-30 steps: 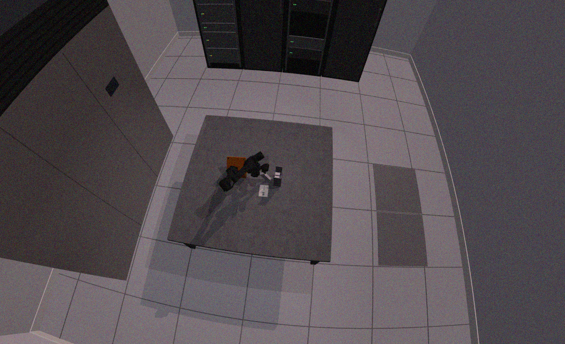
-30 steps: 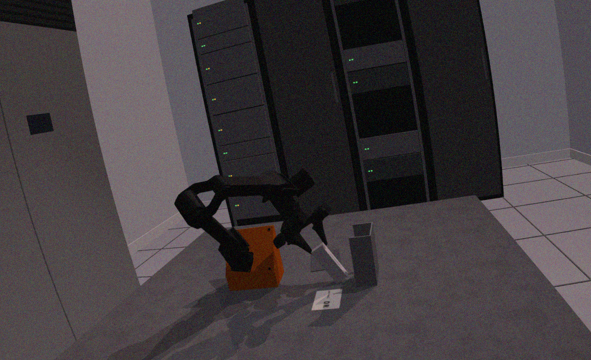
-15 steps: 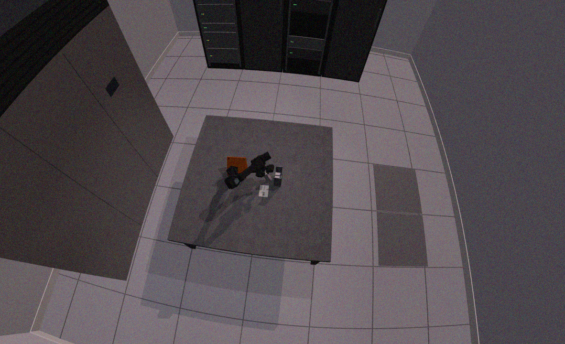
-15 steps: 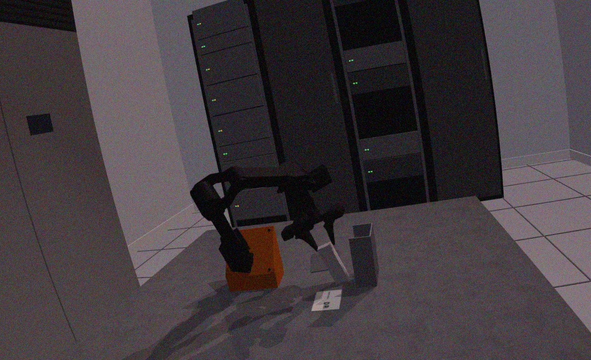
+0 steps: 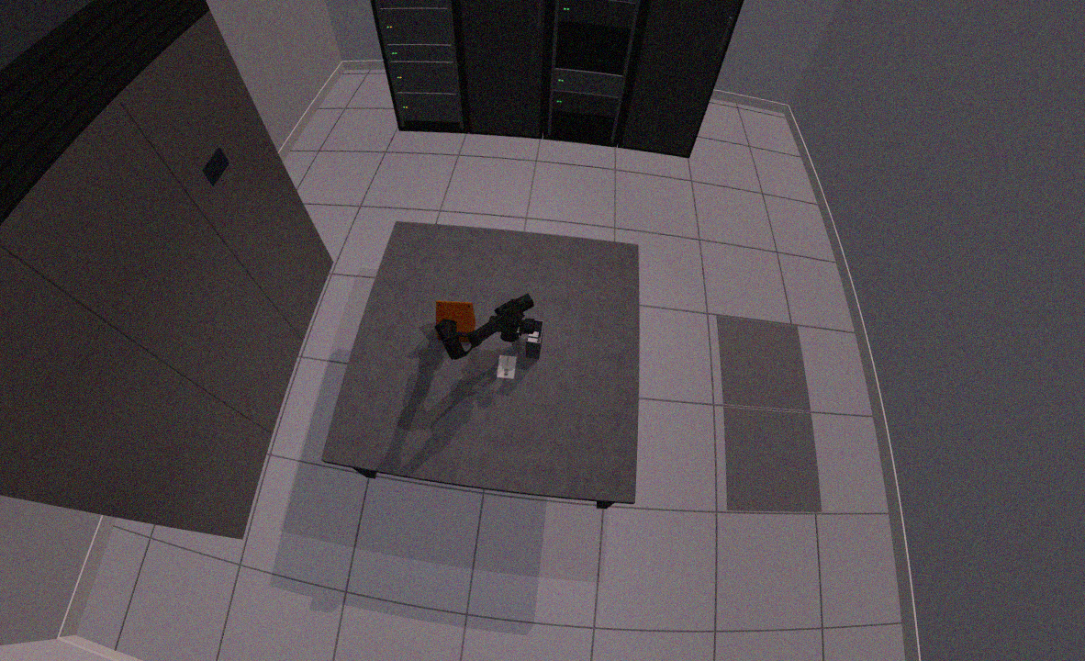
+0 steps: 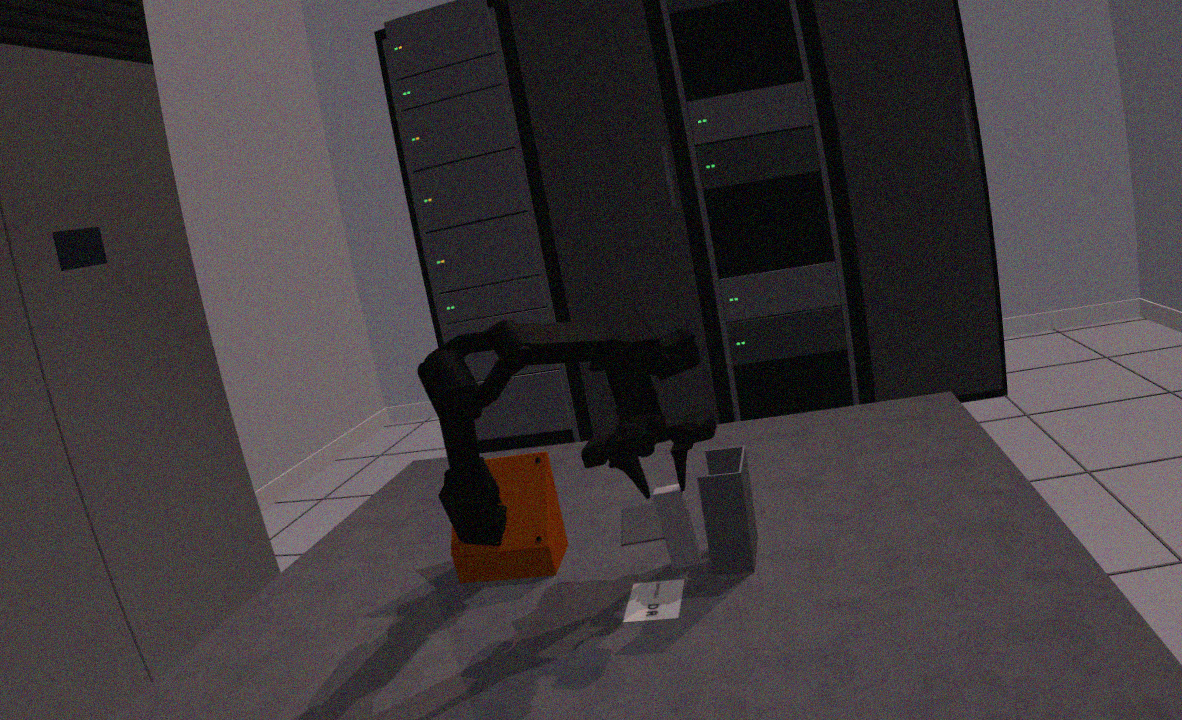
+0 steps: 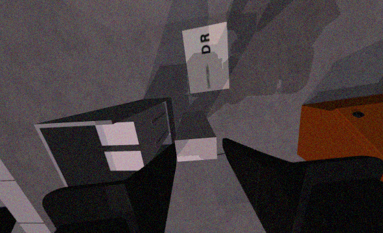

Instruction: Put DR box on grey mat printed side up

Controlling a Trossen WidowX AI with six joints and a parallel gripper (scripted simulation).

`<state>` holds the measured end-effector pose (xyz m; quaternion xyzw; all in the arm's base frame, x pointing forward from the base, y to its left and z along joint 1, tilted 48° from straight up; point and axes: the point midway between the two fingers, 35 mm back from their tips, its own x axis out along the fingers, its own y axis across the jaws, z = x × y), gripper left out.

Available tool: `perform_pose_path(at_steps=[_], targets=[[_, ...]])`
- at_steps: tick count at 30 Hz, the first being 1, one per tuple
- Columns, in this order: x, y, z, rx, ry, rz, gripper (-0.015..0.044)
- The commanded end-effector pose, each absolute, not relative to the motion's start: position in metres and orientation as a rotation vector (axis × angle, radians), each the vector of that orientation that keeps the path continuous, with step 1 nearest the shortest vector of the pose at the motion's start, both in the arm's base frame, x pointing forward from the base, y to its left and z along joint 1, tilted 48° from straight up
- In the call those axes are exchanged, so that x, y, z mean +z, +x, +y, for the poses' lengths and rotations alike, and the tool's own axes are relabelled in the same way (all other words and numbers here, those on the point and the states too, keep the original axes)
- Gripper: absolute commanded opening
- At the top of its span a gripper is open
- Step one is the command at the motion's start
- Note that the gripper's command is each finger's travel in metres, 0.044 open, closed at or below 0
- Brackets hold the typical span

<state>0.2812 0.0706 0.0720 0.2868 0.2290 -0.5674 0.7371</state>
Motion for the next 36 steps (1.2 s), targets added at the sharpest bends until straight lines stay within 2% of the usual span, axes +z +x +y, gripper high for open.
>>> perform_pose_path(at_steps=[1, 3, 11, 22, 30, 36], targets=[[0.071, 0.288, 0.072, -1.292, 0.626, 0.521, 0.024], [0.071, 0.289, 0.072, -1.299, 0.624, 0.523, 0.024], [0.072, 0.286, 0.071, -1.273, 0.626, 0.512, 0.044], [0.092, 0.282, 0.093, -1.275, 0.626, 0.516, 0.044], [0.091, 0.283, 0.09, -1.263, 0.624, 0.513, 0.024], [0.091, 0.283, 0.09, -1.263, 0.624, 0.513, 0.024]])
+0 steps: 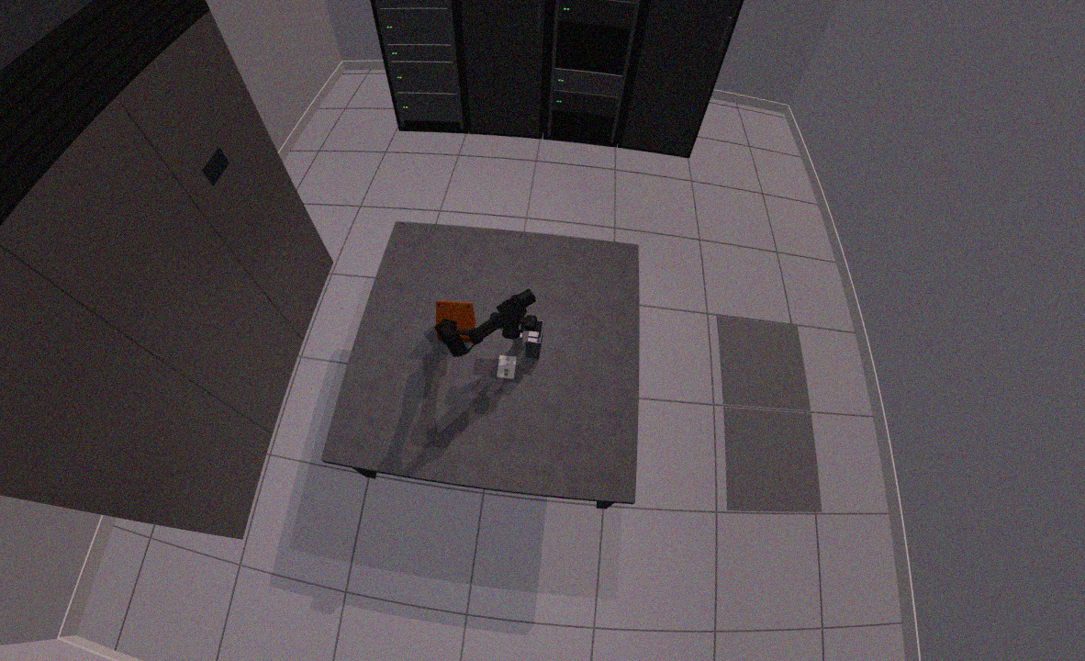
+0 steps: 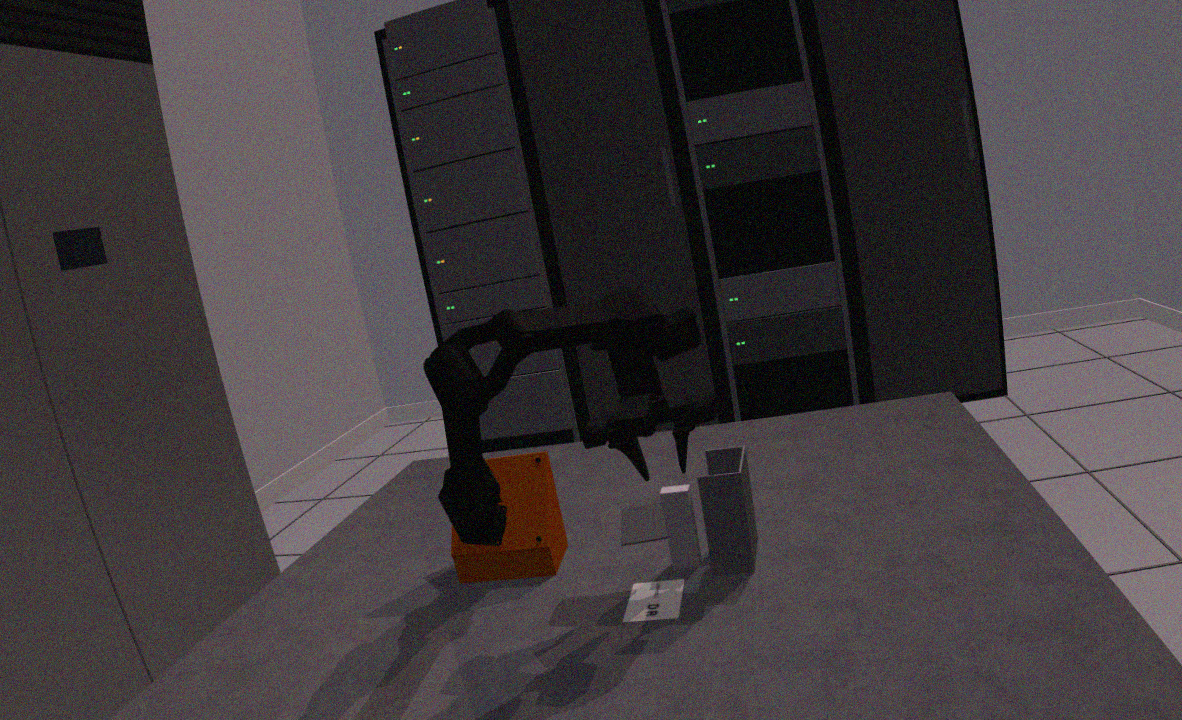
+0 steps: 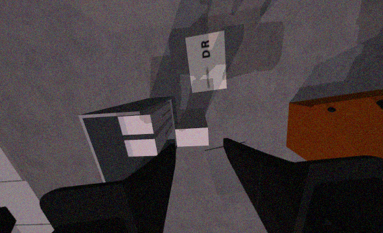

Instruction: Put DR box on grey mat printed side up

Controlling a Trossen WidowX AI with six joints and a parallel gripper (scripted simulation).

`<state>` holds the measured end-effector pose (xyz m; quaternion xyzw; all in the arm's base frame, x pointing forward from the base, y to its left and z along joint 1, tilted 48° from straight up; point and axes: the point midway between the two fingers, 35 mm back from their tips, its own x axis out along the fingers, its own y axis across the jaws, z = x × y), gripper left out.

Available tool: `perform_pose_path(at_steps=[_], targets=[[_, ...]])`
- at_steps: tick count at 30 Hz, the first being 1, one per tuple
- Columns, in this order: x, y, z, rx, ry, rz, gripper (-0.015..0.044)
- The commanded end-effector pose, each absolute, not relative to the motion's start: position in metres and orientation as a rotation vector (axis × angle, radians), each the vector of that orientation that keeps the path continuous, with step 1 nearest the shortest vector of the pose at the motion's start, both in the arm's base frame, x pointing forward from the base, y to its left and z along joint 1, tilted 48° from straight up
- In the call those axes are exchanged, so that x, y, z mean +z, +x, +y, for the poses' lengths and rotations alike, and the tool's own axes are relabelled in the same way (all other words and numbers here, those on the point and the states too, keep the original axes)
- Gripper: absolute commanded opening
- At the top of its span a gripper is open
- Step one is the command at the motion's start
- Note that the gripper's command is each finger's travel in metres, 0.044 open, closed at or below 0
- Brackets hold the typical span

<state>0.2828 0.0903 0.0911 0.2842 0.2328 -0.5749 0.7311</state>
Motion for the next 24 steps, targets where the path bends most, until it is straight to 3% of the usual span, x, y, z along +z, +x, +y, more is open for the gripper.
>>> perform_pose_path(at_steps=[1, 24], targets=[[0.091, 0.283, 0.09, -1.263, 0.624, 0.513, 0.024], [0.097, 0.294, 0.099, -1.363, 0.614, 0.551, 0.024]])
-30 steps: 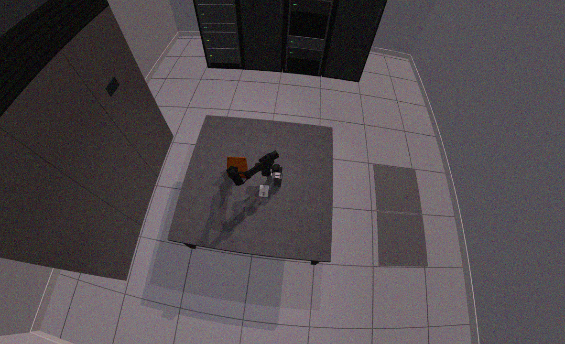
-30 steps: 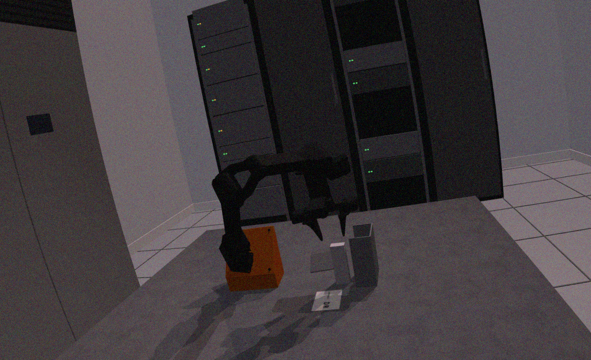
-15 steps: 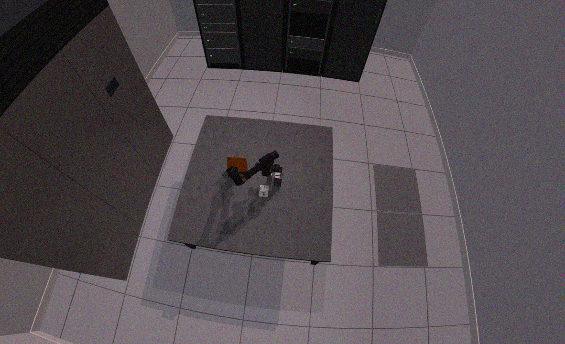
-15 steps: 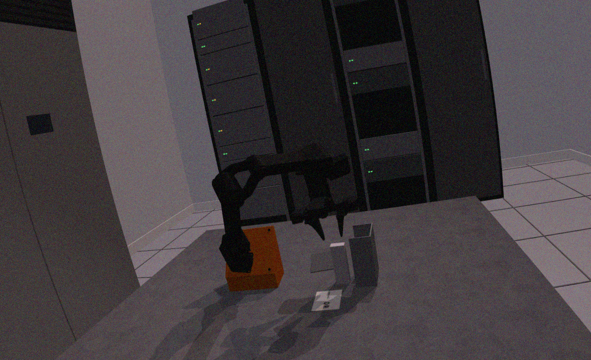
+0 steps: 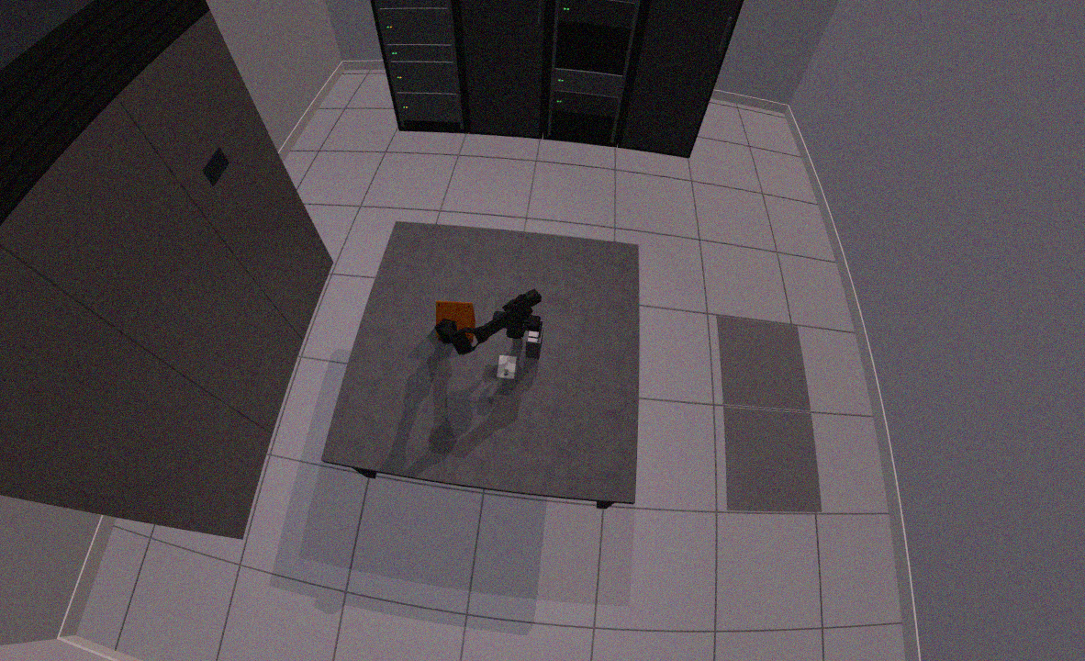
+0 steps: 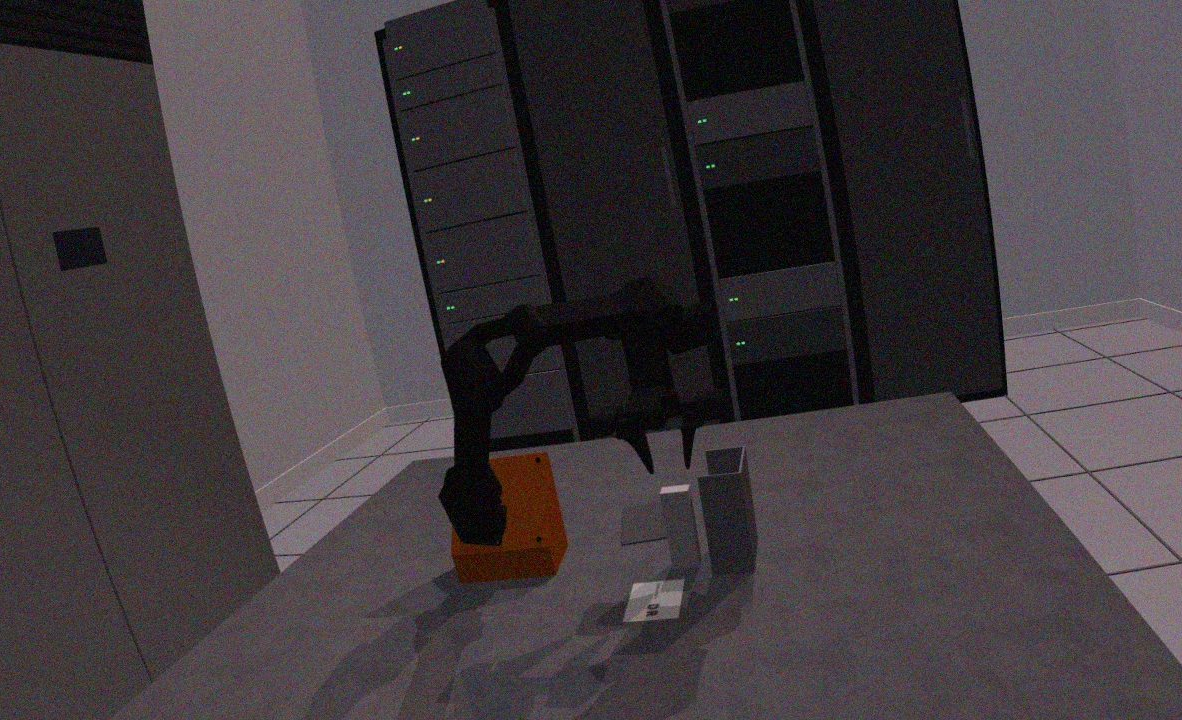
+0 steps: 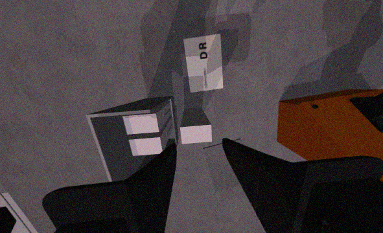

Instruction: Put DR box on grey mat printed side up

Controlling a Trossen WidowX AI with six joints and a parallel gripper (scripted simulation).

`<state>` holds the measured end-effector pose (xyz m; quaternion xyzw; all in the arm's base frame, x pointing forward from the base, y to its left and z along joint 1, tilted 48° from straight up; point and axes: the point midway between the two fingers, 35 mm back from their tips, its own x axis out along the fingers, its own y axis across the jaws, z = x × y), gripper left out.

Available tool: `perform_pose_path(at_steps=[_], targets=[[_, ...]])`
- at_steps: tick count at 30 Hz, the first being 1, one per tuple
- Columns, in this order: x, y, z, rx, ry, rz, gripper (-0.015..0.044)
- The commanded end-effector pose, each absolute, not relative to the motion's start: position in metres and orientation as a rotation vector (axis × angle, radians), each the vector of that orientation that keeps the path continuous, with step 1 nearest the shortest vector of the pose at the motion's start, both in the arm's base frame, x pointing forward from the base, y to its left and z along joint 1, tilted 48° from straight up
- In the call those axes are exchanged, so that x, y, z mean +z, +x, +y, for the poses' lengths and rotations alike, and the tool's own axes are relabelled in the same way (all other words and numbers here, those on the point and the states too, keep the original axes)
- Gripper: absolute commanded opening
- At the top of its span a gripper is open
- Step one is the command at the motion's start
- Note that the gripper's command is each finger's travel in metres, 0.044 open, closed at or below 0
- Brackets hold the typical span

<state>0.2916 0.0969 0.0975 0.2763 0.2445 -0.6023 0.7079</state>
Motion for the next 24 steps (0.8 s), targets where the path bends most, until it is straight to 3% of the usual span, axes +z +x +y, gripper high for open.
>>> perform_pose_path(at_steps=[1, 24], targets=[[0.097, 0.294, 0.099, -1.365, 0.614, 0.551, 0.024], [0.075, 0.299, 0.076, -1.364, 0.614, 0.55, 0.024]])
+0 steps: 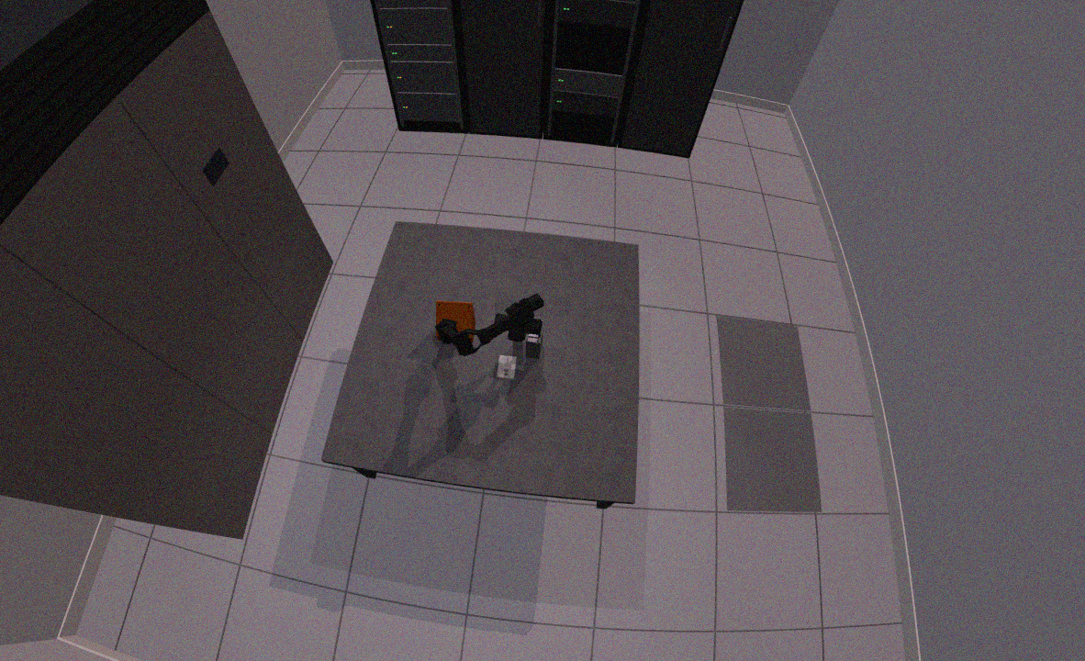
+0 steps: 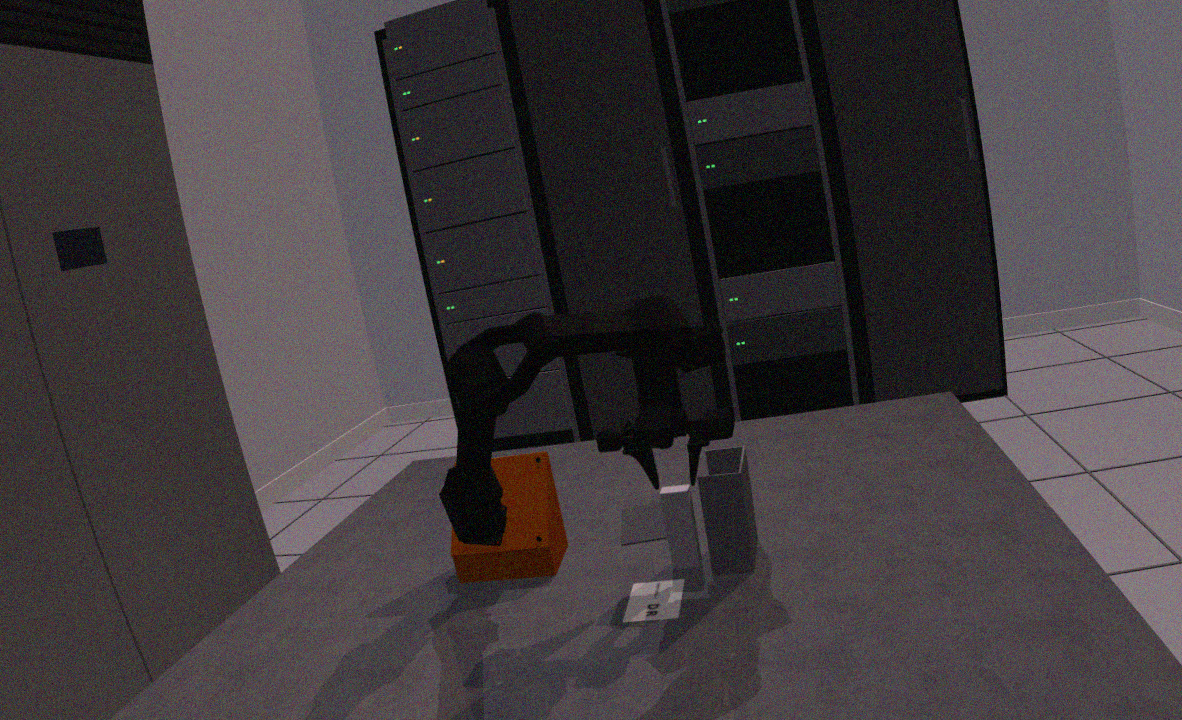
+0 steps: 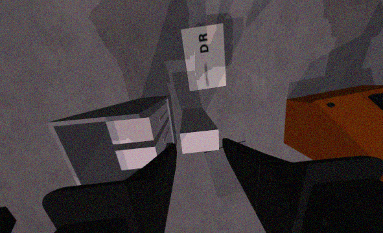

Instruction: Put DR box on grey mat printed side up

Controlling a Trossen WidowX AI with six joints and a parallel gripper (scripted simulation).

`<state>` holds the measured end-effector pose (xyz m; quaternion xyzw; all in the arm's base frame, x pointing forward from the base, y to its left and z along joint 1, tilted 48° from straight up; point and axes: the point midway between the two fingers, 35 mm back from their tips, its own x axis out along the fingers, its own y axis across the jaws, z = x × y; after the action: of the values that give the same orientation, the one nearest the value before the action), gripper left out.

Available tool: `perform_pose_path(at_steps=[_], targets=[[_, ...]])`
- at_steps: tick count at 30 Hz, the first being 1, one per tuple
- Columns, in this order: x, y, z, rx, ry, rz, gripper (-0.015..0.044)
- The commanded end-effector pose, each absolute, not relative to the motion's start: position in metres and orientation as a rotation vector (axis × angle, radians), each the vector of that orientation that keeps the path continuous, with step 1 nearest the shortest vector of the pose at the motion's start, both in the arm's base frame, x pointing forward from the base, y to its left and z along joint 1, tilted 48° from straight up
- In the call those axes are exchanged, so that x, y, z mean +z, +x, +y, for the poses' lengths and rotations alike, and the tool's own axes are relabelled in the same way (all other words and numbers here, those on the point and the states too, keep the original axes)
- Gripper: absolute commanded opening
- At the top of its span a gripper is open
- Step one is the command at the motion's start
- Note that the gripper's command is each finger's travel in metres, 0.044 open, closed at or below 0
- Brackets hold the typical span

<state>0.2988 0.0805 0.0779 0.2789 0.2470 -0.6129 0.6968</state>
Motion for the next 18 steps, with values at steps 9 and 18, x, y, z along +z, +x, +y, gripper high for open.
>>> perform_pose_path(at_steps=[9, 18], targets=[[0.0712, 0.2995, 0.0728, -1.369, 0.621, 0.55, 0.0226], [0.0712, 0.2995, 0.0728, -1.369, 0.621, 0.55, 0.0166]])
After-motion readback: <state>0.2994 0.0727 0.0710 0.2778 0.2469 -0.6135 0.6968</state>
